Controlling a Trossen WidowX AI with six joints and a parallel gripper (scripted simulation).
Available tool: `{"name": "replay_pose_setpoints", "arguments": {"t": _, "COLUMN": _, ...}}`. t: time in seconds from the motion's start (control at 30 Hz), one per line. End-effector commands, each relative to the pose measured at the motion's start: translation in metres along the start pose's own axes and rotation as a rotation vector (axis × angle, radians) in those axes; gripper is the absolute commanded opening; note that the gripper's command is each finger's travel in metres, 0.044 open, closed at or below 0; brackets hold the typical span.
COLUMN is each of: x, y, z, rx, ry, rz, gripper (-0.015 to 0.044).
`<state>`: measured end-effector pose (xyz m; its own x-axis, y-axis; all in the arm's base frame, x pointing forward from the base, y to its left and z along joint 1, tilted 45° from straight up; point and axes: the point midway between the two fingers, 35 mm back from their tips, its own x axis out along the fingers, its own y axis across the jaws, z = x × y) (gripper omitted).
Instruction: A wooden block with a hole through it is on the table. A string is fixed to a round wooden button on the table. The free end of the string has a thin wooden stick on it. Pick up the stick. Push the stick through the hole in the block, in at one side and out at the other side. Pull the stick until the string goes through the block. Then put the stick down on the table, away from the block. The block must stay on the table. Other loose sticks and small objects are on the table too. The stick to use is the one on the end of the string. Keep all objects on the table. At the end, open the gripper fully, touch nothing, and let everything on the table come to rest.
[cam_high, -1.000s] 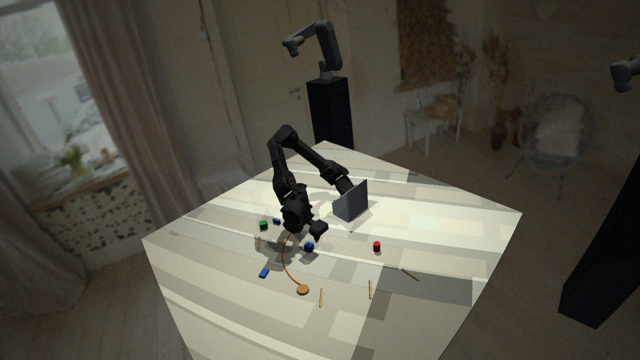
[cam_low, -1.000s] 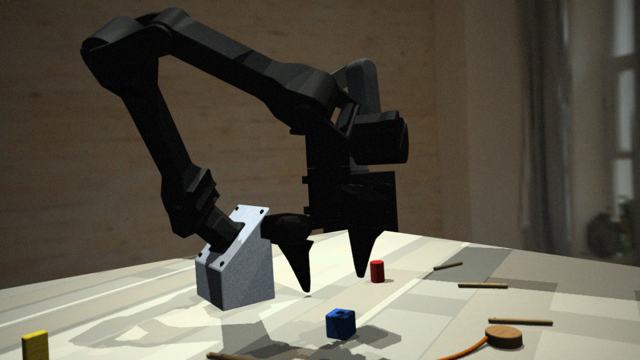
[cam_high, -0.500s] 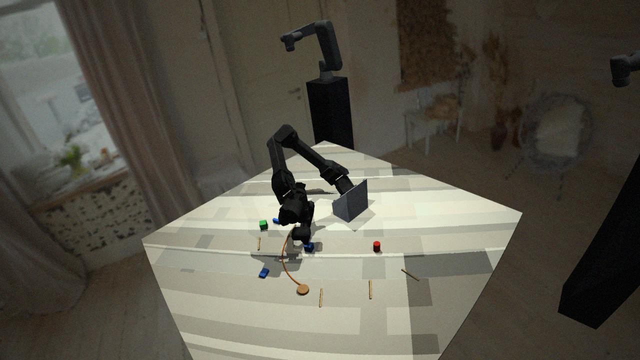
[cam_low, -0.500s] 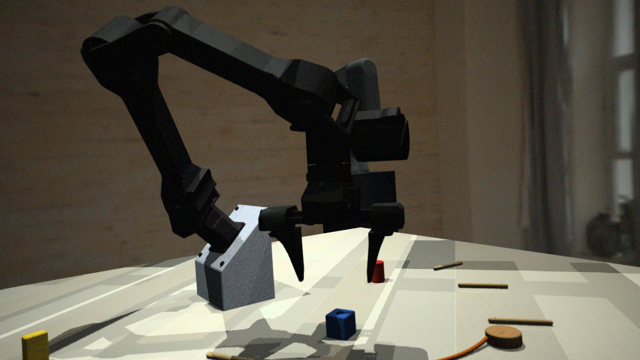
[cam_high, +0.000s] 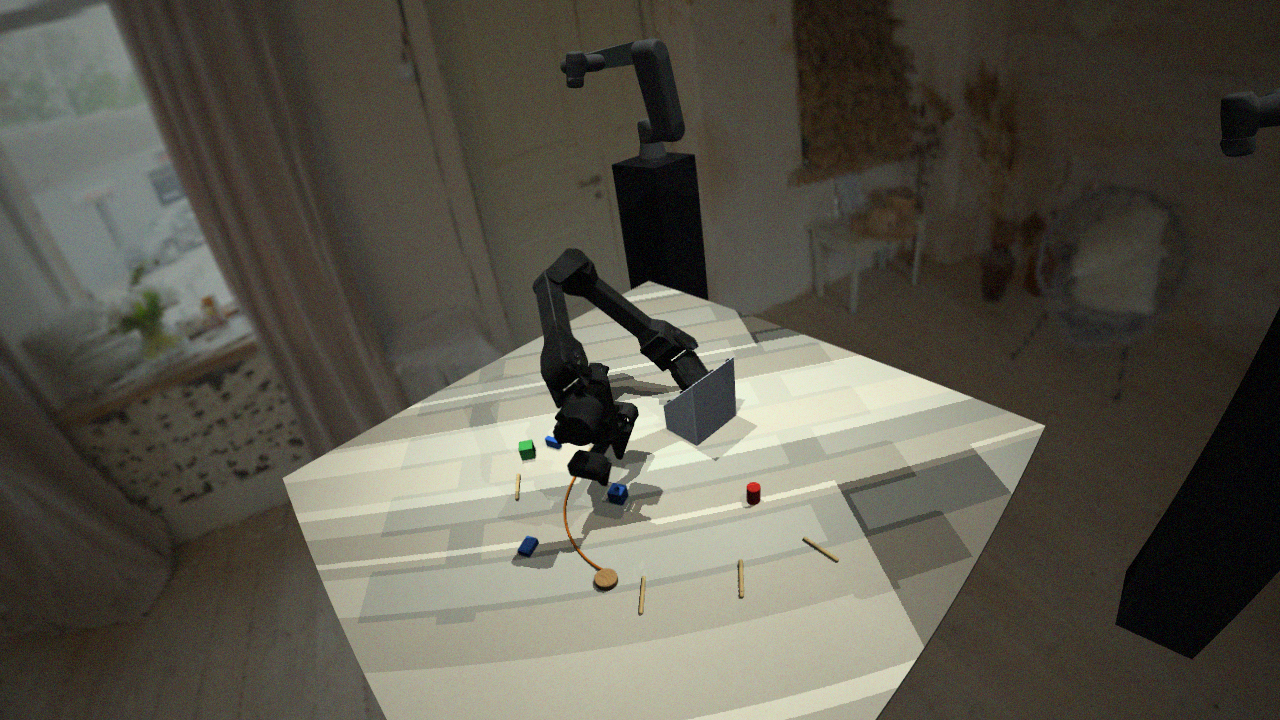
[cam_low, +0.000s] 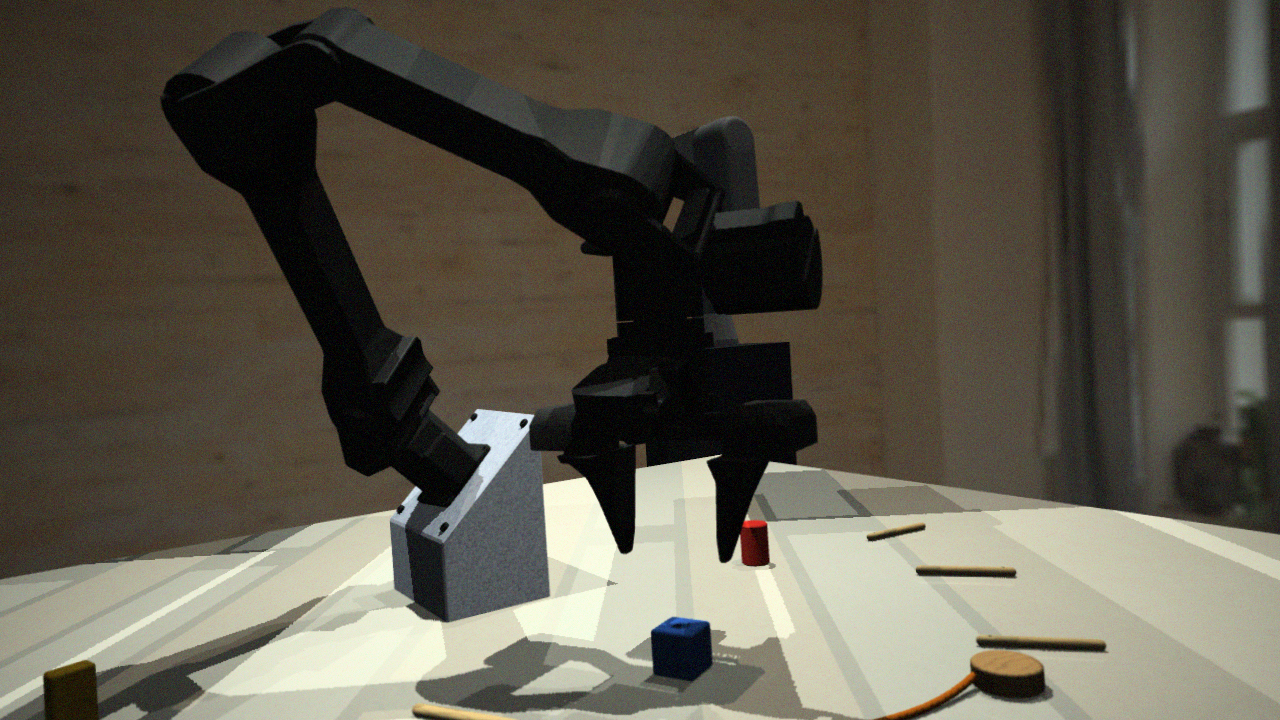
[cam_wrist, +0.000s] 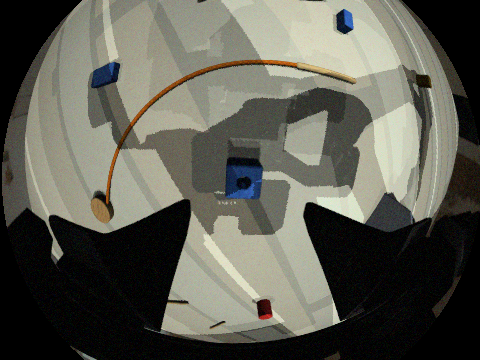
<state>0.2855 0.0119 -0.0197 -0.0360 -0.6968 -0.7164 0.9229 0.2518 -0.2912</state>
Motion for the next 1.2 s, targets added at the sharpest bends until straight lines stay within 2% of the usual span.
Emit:
{"name": "replay_pose_setpoints", "arguments": {"t": 0.0, "x": -0.001, "y": 0.001, "z": 0.001, "rx": 0.007, "ry": 0.000, "rz": 0.002, "gripper": 0.0256}}
{"name": "replay_pose_setpoints", "arguments": {"t": 0.03, "x": -0.001, "y": 0.001, "z": 0.001, "rx": 0.007, "ry": 0.000, "rz": 0.002, "gripper": 0.0236}}
{"name": "replay_pose_setpoints", "arguments": {"t": 0.43, "x": 0.002, "y": 0.001, "z": 0.001, "rx": 0.007, "ry": 0.000, "rz": 0.003, "gripper": 0.0236}}
{"name": "replay_pose_setpoints", "arguments": {"t": 1.17, "x": 0.038, "y": 0.002, "z": 0.001, "rx": 0.007, "ry": -0.001, "rz": 0.003, "gripper": 0.0236}}
